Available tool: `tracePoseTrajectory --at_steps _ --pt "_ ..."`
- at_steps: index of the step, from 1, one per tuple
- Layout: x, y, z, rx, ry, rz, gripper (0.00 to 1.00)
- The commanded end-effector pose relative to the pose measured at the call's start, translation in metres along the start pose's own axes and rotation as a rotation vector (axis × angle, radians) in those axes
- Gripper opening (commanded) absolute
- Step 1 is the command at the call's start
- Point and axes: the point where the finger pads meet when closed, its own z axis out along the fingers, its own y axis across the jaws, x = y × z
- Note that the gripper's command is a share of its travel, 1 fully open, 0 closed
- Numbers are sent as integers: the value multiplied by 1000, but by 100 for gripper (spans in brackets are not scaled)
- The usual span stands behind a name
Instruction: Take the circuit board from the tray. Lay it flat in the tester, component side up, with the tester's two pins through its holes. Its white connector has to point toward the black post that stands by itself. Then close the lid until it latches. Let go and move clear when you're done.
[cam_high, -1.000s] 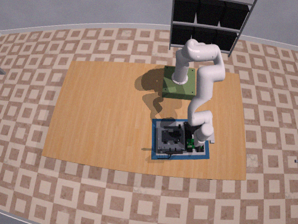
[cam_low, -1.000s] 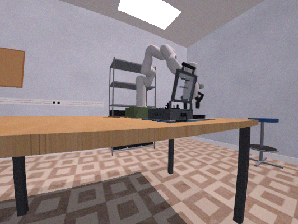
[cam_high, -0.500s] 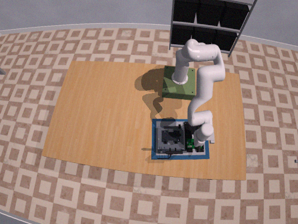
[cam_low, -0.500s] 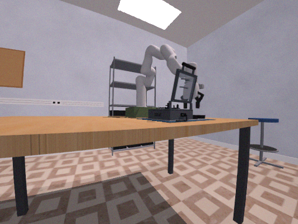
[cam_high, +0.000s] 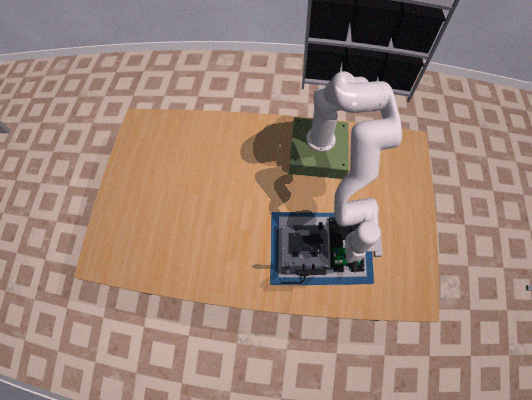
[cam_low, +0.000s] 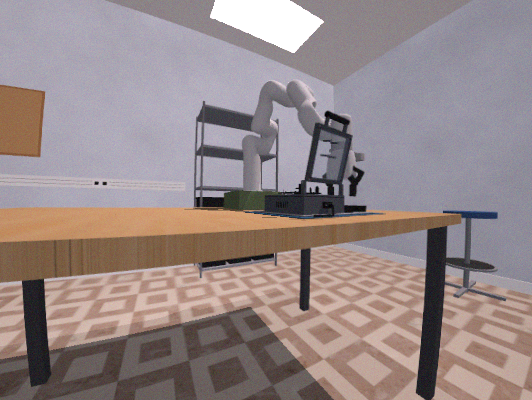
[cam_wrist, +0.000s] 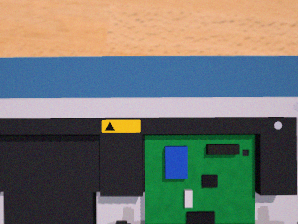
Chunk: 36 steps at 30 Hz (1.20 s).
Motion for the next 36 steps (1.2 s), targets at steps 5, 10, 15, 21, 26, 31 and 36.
tracePoseTrajectory --at_steps 5,10,15,21,26,31,36 --pt "0 2 8 -5 1 0 100" --pt "0 2 16 -5 1 0 100" --pt "0 2 23 -5 1 0 100" --pt "0 2 26 -5 1 0 100" --pt "0 2 28 -5 1 0 100" --pt "0 2 28 -5 1 0 100" --pt "0 2 28 -5 1 0 100"
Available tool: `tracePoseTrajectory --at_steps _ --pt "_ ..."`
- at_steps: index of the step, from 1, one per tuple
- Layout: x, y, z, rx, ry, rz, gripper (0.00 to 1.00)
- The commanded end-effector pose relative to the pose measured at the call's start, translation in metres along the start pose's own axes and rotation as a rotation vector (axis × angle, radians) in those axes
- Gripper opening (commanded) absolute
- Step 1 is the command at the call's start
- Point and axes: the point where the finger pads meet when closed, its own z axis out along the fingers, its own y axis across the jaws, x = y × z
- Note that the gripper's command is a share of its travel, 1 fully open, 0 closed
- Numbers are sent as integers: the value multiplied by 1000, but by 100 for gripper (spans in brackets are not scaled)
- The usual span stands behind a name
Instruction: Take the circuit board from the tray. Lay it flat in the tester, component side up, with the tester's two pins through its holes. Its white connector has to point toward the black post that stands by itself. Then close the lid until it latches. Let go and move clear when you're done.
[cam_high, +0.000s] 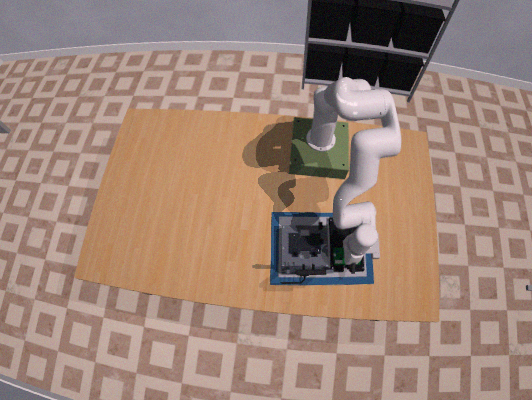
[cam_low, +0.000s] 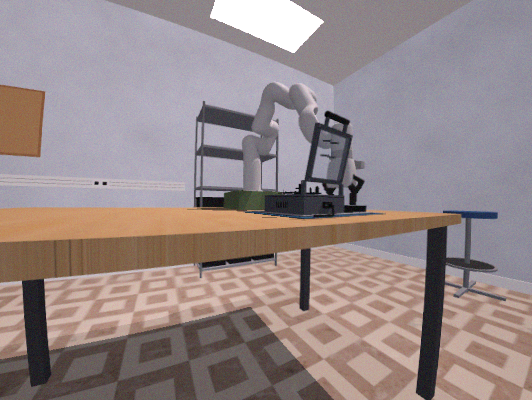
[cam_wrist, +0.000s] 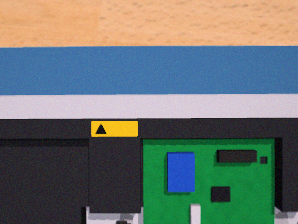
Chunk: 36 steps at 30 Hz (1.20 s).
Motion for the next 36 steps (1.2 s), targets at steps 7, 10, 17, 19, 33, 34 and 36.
tracePoseTrajectory --at_steps 7,10,17,19,33,34,36 --pt "0 1 -1 -4 1 0 100" --pt "0 1 -1 -4 1 0 100" --pt "0 1 0 -4 1 0 100" --pt "0 1 1 -4 1 0 100" --pt "0 2 7 -4 1 0 100" --pt "0 2 8 -4 1 0 100" --pt "0 2 9 -4 1 0 100"
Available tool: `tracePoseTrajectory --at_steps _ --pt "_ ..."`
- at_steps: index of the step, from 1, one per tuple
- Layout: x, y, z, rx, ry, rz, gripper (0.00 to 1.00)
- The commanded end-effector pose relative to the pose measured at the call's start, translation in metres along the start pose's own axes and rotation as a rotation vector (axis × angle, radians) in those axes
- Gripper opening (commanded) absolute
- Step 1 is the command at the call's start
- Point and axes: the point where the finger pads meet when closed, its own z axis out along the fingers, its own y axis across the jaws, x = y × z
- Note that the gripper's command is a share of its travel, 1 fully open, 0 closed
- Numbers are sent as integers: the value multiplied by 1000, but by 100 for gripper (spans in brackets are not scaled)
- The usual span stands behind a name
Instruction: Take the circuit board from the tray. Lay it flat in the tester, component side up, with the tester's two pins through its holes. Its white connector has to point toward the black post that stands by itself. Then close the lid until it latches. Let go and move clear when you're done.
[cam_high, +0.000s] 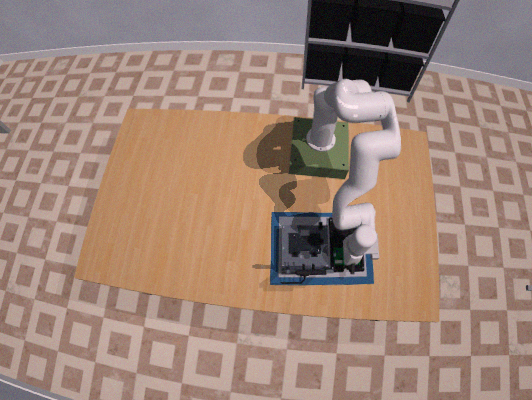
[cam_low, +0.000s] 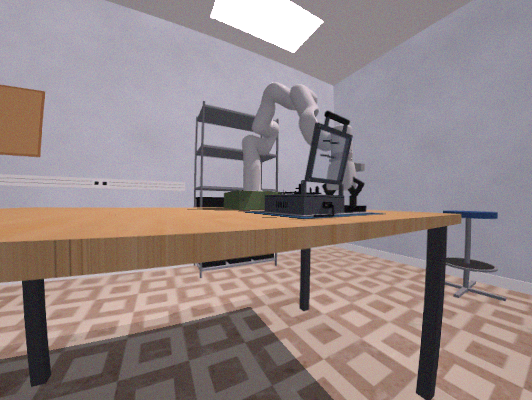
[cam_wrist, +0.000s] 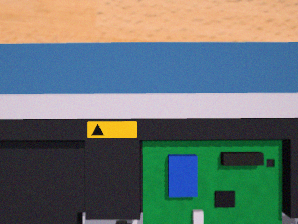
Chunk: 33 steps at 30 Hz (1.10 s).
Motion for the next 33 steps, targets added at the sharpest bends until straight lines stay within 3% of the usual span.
tracePoseTrajectory --at_steps 1,31,33 --pt "0 1 1 -4 1 0 100" --pt "0 1 5 -4 1 0 100" --pt "0 1 5 -4 1 0 95"
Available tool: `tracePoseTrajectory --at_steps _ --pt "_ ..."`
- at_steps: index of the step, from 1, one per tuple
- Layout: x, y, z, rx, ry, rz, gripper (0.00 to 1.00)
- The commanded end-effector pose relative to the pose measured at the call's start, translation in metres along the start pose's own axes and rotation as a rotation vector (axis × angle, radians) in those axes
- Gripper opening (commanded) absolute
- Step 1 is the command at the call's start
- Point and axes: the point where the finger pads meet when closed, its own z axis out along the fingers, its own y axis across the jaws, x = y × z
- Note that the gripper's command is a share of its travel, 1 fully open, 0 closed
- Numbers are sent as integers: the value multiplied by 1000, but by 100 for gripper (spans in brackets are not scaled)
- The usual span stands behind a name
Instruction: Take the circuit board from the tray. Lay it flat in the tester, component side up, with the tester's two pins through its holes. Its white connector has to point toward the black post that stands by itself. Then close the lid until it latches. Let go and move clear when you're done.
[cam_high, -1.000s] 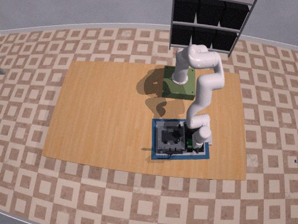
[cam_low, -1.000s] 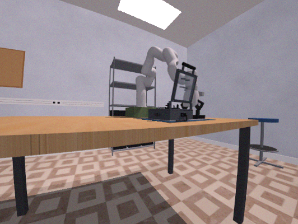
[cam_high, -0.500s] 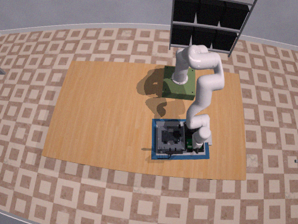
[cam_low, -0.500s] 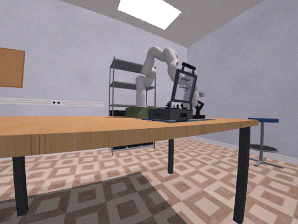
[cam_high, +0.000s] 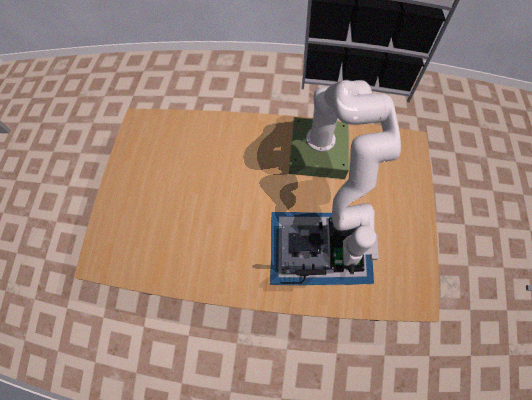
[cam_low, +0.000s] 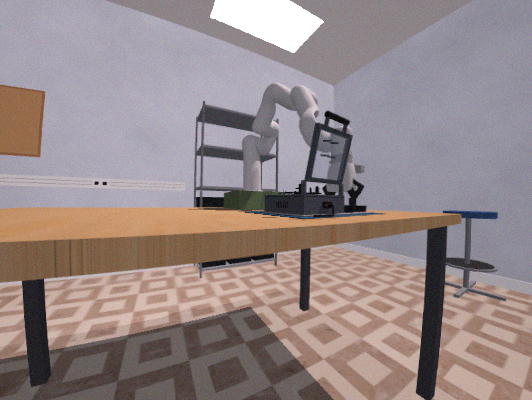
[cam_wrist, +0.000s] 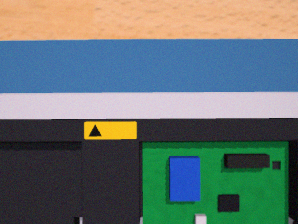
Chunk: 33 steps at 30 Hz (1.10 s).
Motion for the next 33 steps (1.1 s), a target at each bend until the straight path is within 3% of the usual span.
tracePoseTrajectory --at_steps 1,33 --pt "0 2 -1 -4 1 0 95" --pt "0 2 -1 -4 1 0 85"
